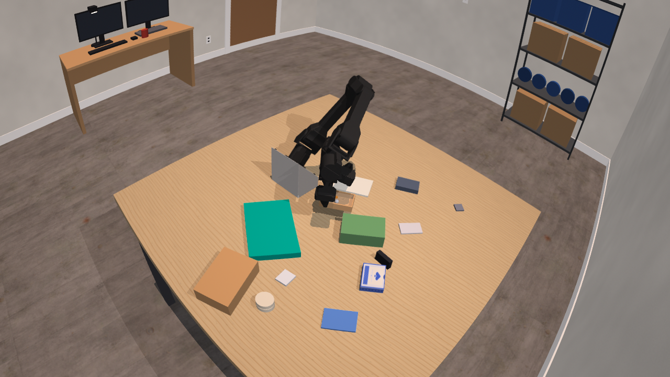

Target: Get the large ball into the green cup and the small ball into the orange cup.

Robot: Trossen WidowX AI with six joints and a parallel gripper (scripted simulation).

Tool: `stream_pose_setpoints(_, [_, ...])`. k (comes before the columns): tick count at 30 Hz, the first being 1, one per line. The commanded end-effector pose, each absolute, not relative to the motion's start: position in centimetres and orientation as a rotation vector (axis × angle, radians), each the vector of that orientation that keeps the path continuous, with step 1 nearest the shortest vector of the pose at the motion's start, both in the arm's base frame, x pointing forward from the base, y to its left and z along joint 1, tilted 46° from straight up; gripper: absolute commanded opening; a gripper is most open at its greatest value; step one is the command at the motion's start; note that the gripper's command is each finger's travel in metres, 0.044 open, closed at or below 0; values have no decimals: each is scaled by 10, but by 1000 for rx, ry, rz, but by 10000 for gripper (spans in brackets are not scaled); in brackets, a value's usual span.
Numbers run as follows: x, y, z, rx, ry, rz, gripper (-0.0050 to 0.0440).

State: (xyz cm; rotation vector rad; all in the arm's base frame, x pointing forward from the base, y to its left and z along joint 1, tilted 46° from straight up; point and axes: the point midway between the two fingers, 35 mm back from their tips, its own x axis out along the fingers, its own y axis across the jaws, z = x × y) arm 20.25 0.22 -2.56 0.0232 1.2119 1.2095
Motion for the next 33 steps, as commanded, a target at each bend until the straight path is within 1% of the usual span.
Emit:
stream_pose_setpoints(1, [202,3,-26,27,1212,1208,0])
stream_pose_setpoints(33, [202,3,-26,36,1202,1209,0])
